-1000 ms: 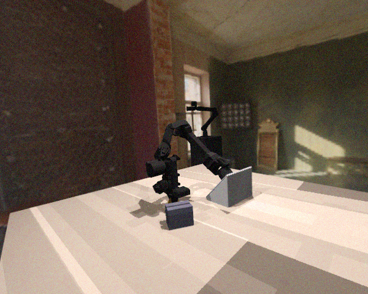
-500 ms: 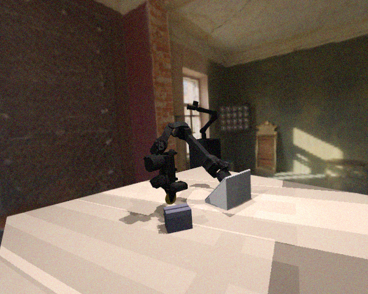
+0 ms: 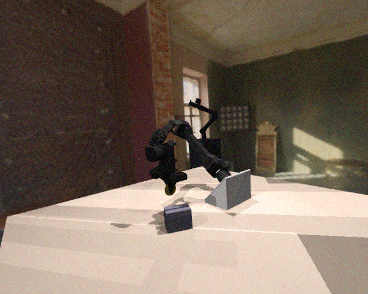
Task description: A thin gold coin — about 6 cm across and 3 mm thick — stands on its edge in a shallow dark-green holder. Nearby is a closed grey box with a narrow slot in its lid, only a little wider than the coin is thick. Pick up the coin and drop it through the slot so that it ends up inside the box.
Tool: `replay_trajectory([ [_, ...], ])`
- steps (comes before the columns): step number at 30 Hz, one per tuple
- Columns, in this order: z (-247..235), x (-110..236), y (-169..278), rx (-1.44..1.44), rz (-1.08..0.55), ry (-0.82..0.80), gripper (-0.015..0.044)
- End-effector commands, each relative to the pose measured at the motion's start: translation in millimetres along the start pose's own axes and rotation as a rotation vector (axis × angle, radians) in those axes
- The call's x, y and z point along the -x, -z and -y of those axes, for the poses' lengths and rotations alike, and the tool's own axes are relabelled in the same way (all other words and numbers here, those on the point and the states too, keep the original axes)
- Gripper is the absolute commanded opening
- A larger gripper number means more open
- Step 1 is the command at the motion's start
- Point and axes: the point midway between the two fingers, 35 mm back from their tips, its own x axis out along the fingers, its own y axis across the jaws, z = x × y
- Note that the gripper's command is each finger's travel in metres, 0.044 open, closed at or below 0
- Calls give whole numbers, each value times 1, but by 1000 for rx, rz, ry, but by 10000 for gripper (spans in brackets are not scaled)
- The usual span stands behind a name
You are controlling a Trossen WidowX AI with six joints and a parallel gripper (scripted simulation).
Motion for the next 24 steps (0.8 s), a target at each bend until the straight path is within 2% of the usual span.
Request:
replay_trajectory([
  [1, 1, 10, 0, -9, 3, -5, 0],
  [6, 2, 14, 1, -32, 2, -4, 0],
  [16, 10, 15, -2, -348, 2, -4, 0],
  [24, 6, 15, -5, -354, 2, -5, 0],
])
